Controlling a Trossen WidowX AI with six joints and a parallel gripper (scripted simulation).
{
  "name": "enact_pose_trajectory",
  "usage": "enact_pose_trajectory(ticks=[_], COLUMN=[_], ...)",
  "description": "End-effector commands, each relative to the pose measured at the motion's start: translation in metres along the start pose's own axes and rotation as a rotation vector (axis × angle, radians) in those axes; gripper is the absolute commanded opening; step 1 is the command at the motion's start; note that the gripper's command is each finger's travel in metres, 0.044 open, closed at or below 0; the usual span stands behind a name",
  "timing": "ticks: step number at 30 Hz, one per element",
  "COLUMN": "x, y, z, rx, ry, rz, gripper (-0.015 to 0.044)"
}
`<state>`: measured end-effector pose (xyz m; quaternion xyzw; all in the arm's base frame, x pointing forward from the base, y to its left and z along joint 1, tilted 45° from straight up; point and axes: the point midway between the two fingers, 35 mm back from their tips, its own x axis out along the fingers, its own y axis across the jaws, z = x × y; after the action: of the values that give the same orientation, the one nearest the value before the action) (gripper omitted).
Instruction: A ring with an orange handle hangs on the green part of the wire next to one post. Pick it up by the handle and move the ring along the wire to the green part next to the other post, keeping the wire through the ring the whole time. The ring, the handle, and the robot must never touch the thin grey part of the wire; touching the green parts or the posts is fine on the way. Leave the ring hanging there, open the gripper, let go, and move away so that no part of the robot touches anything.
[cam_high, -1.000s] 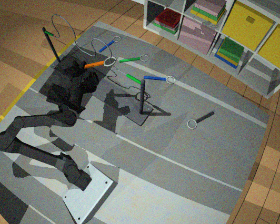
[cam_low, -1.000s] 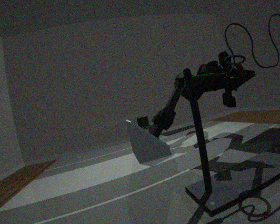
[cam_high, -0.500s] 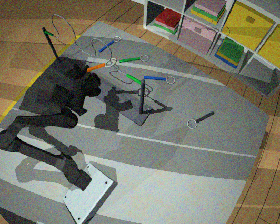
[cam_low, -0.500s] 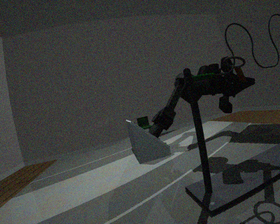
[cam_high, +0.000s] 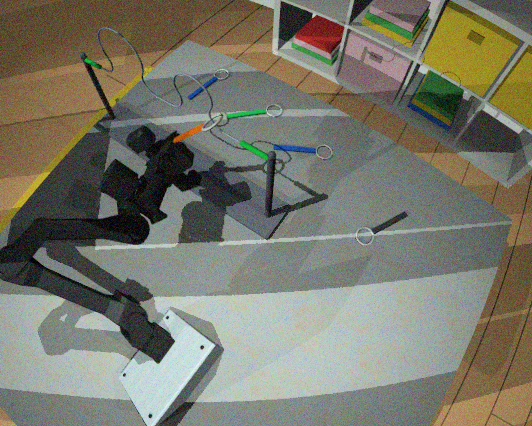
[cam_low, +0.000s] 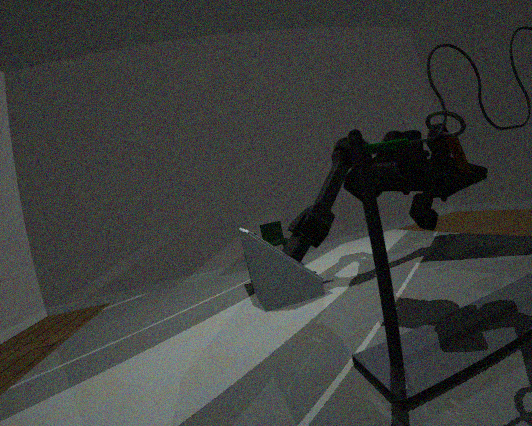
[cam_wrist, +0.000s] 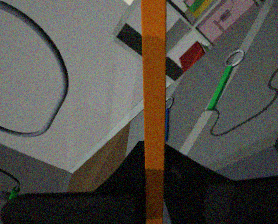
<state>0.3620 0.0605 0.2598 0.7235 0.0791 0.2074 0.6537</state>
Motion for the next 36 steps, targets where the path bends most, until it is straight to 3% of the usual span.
enact_pose_trajectory(ticks=[1,36], x=[-0.001,-0.01], y=[-0.013,-0.053], z=[0.002,0.009], rx=[-0.045,-0.289], ry=[-0.006,0.028], rz=[-0.037,-0.148], gripper=[-0.015,-0.015])
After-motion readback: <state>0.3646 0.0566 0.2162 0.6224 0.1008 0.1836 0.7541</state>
